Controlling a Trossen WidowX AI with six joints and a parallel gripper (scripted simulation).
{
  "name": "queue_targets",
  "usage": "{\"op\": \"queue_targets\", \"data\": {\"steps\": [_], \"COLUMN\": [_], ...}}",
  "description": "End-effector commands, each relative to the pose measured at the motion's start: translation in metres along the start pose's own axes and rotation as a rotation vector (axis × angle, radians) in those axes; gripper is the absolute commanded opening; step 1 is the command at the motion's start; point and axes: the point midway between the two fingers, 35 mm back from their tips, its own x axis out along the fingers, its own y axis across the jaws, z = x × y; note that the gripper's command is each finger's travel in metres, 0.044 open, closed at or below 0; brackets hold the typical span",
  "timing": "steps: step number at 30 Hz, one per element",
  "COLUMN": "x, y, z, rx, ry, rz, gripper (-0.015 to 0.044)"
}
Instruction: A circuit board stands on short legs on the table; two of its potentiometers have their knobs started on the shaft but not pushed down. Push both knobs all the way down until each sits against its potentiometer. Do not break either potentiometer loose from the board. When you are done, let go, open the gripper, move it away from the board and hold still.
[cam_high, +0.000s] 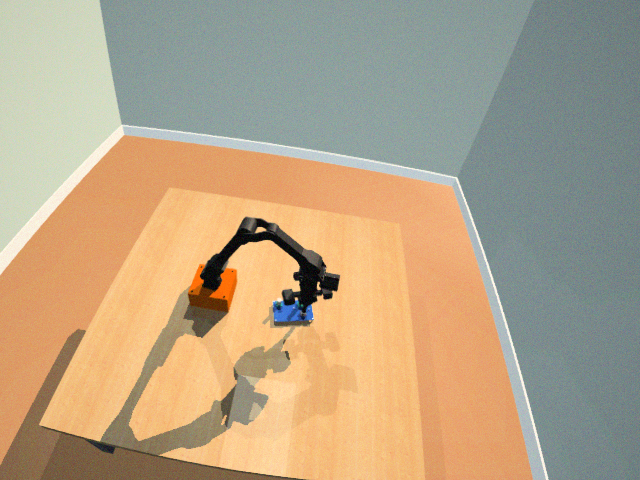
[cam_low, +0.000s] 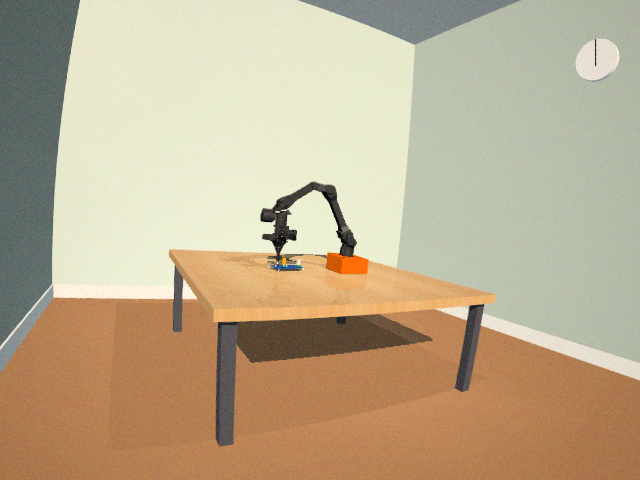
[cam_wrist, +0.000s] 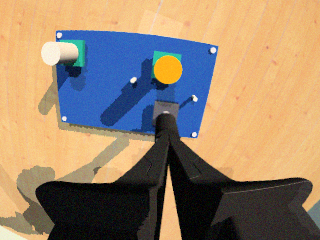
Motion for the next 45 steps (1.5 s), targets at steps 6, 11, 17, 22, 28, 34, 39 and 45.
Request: {"op": "queue_targets", "data": {"steps": [6, 11, 17, 22, 28, 34, 39, 45], "x": [0.0033, 0.0053, 0.0053, 0.0066, 0.0081, 0.0081, 0.0102, 0.0102], "y": [-0.0003, -0.0003, -0.0003, -0.0003, -0.0003, -0.0003, -0.0003, -0.0003], "z": [-0.001, -0.001, -0.001, -0.001, -0.001, -0.001, -0.001, -0.001], "rx": [-0.003, -0.003, -0.003, -0.003, -0.003, -0.003, -0.003, -0.003], "ry": [0.005, 0.005, 0.005, 0.005, 0.005, 0.005, 0.005, 0.005], "rz": [0.001, 0.001, 0.001, 0.001, 0.001, 0.001, 0.001, 0.001], "gripper": [0.0, 0.0, 0.0, 0.0, 0.0, 0.0, 0.0, 0.0]}}
